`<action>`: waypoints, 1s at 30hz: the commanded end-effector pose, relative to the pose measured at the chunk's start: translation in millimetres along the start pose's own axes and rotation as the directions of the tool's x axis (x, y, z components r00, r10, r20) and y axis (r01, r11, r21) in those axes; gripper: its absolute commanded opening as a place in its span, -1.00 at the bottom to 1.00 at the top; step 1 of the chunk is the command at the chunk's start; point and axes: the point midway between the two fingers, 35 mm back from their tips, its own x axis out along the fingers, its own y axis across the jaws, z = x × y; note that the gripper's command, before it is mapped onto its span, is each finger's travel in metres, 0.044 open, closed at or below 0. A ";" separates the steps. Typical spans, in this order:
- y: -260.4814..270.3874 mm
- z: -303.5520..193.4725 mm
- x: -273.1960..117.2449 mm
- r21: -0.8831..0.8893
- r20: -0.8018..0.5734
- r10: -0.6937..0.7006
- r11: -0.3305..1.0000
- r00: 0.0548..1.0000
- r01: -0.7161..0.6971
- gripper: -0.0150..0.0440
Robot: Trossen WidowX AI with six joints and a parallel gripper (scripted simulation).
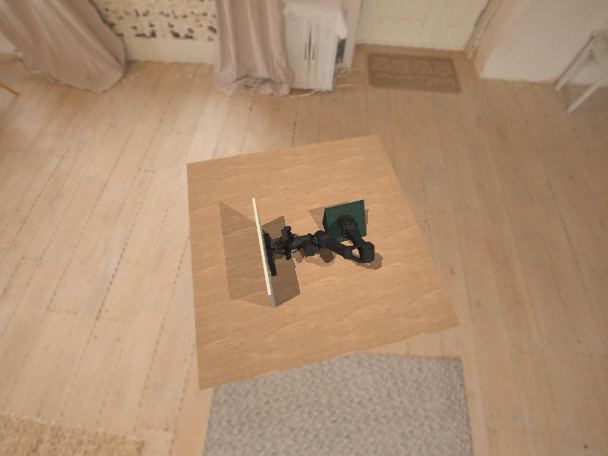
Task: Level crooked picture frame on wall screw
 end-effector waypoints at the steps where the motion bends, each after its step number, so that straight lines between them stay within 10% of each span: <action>1: -0.4 0.0 0.0 -0.005 0.000 0.000 1.000 1.000 0.000 -0.49; 30: -0.6 -0.4 0.0 -0.146 0.002 0.000 0.989 1.000 0.000 -0.49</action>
